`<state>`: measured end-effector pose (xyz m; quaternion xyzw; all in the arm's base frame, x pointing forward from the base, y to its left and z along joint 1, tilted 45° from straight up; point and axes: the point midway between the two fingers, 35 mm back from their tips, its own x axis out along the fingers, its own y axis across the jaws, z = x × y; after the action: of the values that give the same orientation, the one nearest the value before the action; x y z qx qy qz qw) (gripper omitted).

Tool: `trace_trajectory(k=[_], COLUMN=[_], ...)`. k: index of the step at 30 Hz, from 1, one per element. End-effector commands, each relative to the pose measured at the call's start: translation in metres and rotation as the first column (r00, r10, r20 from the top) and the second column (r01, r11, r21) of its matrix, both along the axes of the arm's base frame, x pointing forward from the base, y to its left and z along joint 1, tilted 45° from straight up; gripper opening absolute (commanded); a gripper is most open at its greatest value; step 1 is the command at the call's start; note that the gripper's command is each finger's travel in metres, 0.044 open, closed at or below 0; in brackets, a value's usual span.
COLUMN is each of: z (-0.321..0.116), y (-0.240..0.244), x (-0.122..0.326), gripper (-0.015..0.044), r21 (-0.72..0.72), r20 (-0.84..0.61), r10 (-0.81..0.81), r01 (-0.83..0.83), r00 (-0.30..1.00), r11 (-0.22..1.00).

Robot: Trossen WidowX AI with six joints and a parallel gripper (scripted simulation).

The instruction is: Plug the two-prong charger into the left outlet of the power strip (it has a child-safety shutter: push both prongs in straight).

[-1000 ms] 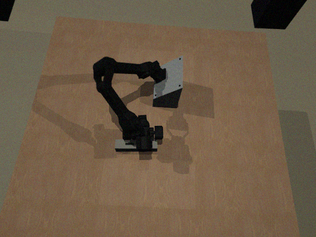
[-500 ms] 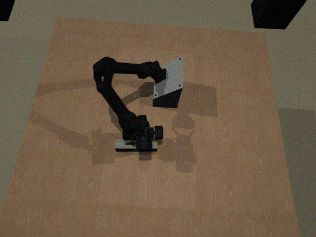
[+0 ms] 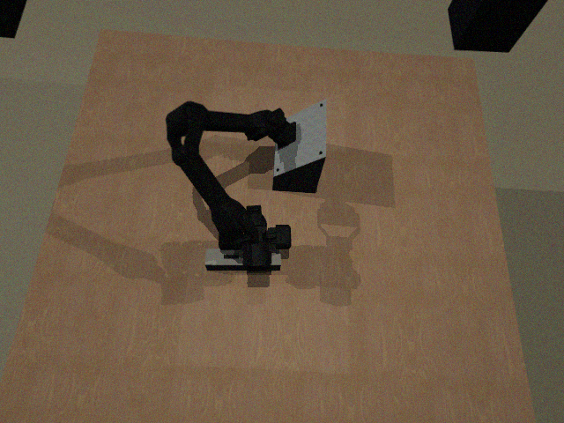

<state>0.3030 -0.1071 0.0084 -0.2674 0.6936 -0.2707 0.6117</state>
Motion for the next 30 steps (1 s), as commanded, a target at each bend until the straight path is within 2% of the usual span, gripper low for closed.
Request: trace_trajectory(k=[1,4,30], z=[0.0001,0.0001,0.0001], y=[0.0000,0.0000,-0.0001], x=[0.0005,0.0004,-0.0069], gripper=[0.0368,0.0440,0.0440], r21=[-0.001,-0.001,-0.001], r20=[0.002,0.003,0.018], r10=[0.001,0.001,0.005], r01=[-0.001,-0.001,-0.005], r00=[1.000,1.000,1.000], r11=[1.000,1.000,1.000])
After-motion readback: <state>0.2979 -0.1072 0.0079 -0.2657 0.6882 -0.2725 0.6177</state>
